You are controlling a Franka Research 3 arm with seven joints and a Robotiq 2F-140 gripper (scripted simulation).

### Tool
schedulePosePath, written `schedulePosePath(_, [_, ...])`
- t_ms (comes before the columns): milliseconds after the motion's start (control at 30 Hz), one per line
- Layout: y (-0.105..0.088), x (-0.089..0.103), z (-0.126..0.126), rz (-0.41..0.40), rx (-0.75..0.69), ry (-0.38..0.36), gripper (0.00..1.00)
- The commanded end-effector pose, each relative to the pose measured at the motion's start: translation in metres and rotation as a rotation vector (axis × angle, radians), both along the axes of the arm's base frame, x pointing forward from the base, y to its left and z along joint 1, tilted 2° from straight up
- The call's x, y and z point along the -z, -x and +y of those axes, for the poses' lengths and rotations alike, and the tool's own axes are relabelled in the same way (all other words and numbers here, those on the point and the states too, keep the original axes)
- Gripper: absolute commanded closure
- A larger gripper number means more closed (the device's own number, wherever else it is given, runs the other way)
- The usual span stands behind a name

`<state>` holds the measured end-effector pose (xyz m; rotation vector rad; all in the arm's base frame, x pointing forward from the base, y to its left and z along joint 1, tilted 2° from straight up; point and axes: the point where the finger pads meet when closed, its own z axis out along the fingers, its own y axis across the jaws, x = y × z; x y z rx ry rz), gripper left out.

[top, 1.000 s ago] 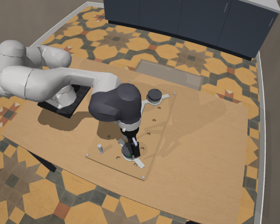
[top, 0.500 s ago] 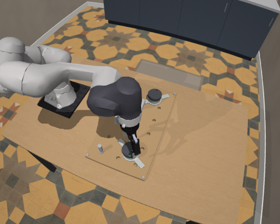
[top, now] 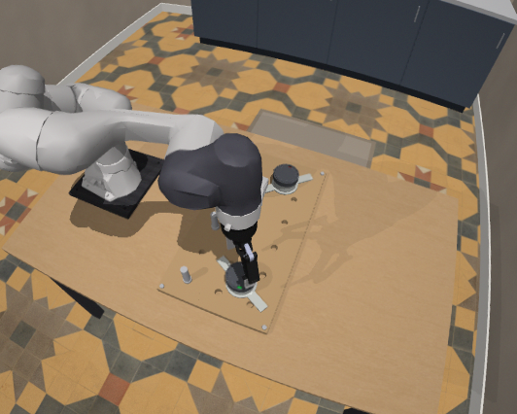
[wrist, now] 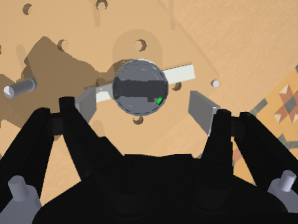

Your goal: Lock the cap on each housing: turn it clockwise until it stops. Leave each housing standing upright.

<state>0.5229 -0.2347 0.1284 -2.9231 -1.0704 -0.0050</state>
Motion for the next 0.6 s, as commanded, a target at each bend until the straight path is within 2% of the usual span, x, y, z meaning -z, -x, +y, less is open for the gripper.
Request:
schedulePosePath(0, [0.002, -0.002, -0.001, 0.007, -0.006, -0.002, 0.22])
schedulePosePath(333, [0.001, -0.003, 0.003, 0.007, 0.001, -0.002, 0.22])
schedulePosePath(400, [-0.006, -0.003, 0.021, 0.010, 0.038, -0.002, 0.22])
schedulePosePath(500, [-0.025, -0.004, 0.084, 0.019, 0.173, -0.001, 0.22])
schedulePosePath(567, [-0.025, -0.004, 0.084, 0.019, 0.173, -0.001, 0.22])
